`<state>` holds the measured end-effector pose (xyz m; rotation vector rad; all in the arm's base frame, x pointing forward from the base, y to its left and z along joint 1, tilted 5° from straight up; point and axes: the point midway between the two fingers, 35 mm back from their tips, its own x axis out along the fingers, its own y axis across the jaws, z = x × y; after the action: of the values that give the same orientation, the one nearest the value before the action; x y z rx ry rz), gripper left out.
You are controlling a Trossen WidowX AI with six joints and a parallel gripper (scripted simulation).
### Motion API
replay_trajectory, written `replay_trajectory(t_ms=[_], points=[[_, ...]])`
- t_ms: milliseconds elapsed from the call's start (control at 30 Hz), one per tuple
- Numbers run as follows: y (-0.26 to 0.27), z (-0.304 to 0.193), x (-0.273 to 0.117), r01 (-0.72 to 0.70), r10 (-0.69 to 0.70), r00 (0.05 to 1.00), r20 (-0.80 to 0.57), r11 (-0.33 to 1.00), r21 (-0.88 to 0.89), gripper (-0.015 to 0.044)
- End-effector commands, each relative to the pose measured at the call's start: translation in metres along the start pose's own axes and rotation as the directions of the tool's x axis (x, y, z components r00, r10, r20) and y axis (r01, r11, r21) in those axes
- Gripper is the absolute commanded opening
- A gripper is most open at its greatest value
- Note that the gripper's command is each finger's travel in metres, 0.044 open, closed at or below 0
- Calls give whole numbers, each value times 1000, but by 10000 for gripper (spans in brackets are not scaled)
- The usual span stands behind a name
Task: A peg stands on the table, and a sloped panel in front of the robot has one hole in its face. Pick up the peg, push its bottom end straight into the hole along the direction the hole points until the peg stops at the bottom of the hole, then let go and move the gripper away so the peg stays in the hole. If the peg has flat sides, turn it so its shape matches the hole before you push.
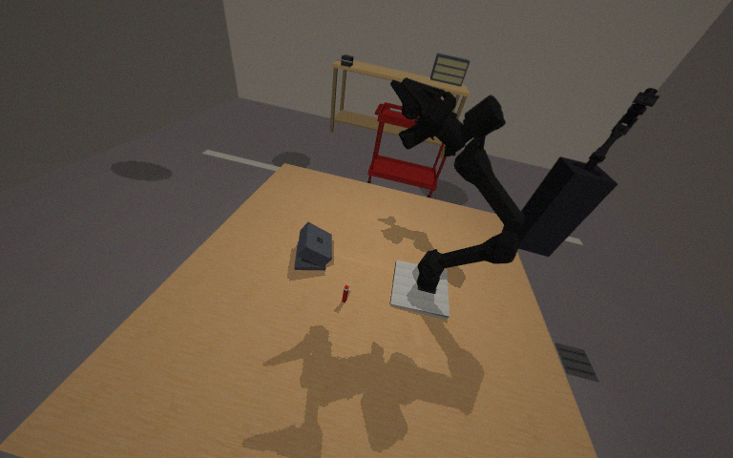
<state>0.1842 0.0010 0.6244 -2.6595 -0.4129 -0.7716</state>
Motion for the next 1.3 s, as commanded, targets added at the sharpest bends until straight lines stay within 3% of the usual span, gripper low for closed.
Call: replay_trajectory(t_ms=[0, 633, 933, 1267], points=[[24, 32, 14, -57, 49, 995, 92, 995, 83, 440], [68, 180, 33, -308, 134, 849, 511, 911, 273, 440], [74, 263, 21, -456, 148, 673, 724, 854, 250, 440], [66, 346, -11, -560, 140, 410, 901, 819, 127, 440]])
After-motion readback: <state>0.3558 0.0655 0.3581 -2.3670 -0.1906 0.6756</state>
